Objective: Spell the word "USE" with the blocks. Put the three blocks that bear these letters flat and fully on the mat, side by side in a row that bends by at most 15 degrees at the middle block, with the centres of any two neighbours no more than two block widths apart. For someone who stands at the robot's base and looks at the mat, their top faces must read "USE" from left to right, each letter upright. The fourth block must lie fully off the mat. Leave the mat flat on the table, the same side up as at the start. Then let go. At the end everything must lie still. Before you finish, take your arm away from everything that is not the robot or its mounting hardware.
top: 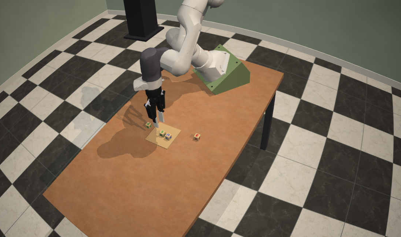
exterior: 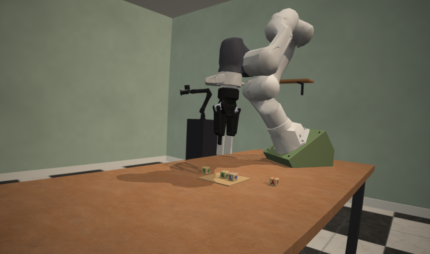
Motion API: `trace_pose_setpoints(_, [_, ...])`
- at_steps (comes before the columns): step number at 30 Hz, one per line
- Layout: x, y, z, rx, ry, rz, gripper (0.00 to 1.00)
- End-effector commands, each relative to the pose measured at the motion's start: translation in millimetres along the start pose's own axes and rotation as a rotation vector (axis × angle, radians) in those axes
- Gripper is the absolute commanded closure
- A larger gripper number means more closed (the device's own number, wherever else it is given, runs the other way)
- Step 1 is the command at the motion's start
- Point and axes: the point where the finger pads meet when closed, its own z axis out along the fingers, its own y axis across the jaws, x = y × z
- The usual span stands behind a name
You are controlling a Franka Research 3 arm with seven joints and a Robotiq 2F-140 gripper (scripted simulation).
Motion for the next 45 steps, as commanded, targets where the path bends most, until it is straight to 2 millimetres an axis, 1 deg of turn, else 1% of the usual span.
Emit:
trace_pose_setpoints(1, [-1.4,10.2,-1.7,-0.034,-0.003,0.010,0.75])
trace_pose_setpoints(2, [-1.4,10.2,-1.8,-0.034,-0.003,0.010,0.75])
trace_pose_setpoints(3, [-1.4,10.2,-1.8,-0.034,-0.003,0.010,0.00])
trace_pose_setpoints(25, [-1.8,10.1,-1.7,-0.034,-0.003,0.010,0.00])
trace_pose_setpoints(27, [-9.4,9.5,-0.8,-0.034,-0.003,0.011,0.00])
trace_pose_setpoints(31, [-37.8,8.9,2.8,-0.035,-0.006,0.015,0.00])
trace_pose_setpoints(33, [-40.9,9.0,3.2,-0.035,-0.007,0.015,0.00])
trace_pose_setpoints(34, [-40.9,9.0,3.2,-0.035,-0.007,0.015,0.69])
trace_pose_setpoints(45, [-40.9,9.0,3.2,-0.035,-0.007,0.015,0.69])
